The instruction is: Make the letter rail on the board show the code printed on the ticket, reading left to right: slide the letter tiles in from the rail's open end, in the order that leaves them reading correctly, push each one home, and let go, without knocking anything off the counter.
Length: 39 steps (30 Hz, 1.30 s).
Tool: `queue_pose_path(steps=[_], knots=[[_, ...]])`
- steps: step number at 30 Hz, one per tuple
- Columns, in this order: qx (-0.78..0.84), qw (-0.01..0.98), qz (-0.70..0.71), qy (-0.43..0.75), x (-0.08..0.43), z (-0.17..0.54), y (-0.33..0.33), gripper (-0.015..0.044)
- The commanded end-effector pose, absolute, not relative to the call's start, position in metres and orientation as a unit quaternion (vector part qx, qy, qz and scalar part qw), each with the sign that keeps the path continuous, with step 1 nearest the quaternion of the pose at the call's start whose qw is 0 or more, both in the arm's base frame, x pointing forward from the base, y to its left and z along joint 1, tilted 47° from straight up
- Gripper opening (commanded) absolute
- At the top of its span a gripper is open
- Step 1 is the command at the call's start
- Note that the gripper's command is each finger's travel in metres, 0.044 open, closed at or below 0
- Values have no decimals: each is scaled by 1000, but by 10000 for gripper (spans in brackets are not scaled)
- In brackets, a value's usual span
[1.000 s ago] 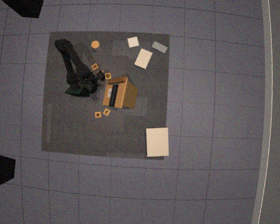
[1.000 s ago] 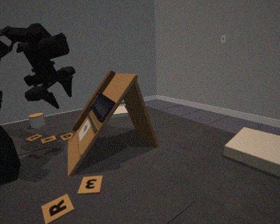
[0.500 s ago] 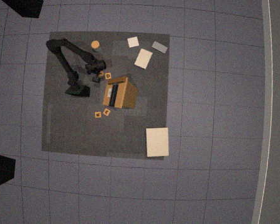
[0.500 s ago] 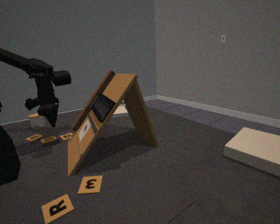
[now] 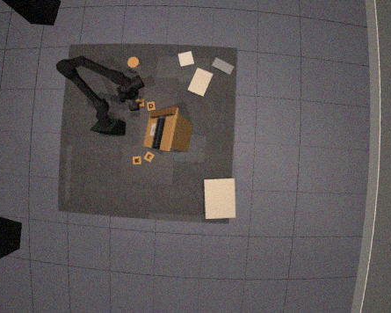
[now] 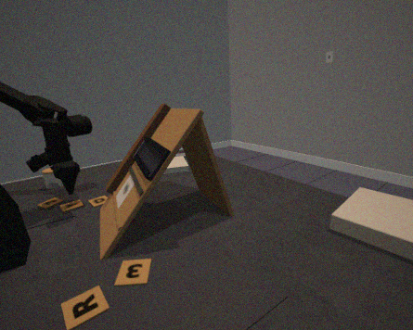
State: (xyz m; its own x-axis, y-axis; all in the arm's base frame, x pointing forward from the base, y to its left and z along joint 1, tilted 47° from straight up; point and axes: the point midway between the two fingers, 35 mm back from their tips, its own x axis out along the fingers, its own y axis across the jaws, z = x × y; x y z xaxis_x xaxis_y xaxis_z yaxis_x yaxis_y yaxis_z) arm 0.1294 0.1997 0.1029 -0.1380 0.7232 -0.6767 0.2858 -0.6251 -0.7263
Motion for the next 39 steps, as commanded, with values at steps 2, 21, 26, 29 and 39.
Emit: queue_pose_path(steps=[2,21,26,29,39], knots=[[-635,169,641,-396,128,94,208,340],[-635,170,641,-397,122,78,225,340],[-634,170,641,-397,121,73,230,340],[-634,170,641,-397,120,69,234,340],[-634,170,641,-397,119,68,235,340]])
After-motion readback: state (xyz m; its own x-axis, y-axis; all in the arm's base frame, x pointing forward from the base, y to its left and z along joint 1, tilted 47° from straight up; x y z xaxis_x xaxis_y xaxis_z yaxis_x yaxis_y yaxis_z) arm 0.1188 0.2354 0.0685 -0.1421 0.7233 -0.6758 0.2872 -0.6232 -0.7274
